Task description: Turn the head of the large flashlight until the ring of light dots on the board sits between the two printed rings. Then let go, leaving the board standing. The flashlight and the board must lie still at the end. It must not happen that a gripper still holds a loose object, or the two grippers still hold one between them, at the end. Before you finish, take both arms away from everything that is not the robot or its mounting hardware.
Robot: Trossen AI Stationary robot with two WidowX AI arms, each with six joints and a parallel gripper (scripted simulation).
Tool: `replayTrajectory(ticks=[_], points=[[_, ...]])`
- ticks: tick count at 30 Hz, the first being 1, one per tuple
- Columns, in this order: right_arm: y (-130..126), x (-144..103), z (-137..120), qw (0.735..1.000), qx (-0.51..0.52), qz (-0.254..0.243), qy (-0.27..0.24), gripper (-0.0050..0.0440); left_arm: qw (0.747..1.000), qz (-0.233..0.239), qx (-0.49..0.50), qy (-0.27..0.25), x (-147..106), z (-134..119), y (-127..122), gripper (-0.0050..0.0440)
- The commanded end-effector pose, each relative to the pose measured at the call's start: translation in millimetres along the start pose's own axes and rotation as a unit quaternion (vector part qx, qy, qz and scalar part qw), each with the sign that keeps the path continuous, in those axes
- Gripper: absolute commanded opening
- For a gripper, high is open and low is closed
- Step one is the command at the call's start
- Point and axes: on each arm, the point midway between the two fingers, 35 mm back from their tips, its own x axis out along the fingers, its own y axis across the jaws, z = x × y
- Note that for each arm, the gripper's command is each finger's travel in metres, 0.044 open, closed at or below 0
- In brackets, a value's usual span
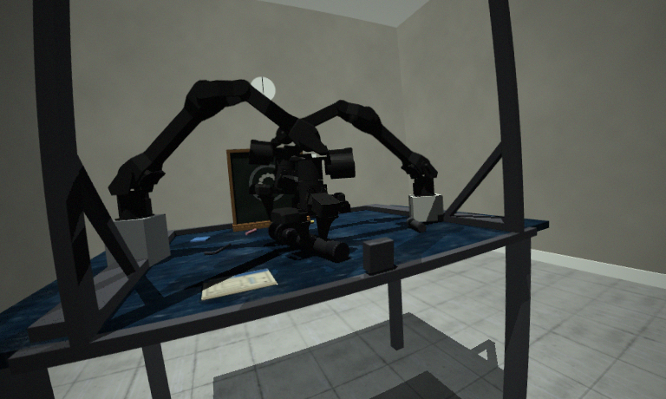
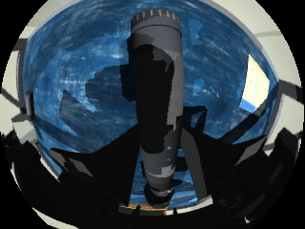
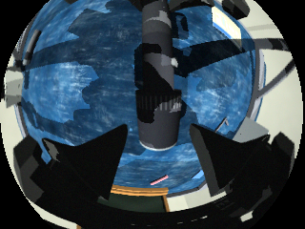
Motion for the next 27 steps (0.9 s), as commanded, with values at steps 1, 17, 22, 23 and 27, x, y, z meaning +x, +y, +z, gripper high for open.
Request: replayTrajectory(ticks=[1,17,22,23,27], points=[[-8,-25,-3,0.999,-0.001,-0.047,0.007,0.0337,1.0,0.012,-0.006,-0.013,-16,5,5,0.013],[7,-26,-1,0.993,-0.001,-0.12,0.007,0.0337,1.0,0.012,-0.006,-0.013,-16,5,5,0.013],[15,-26,1,0.99,-0.003,-0.144,0.008,0.0337,1.0,0.012,-0.006,-0.013,-16,5,5,0.013],[14,-28,1,0.988,-0.004,-0.151,0.008,0.0337,1.0,0.012,-0.006,-0.013,-16,5,5,0.013],[10,-32,0,0.987,-0.005,-0.16,0.011,0.0337,1.0,0.012,-0.006,-0.013,-16,5,5,0.013]])
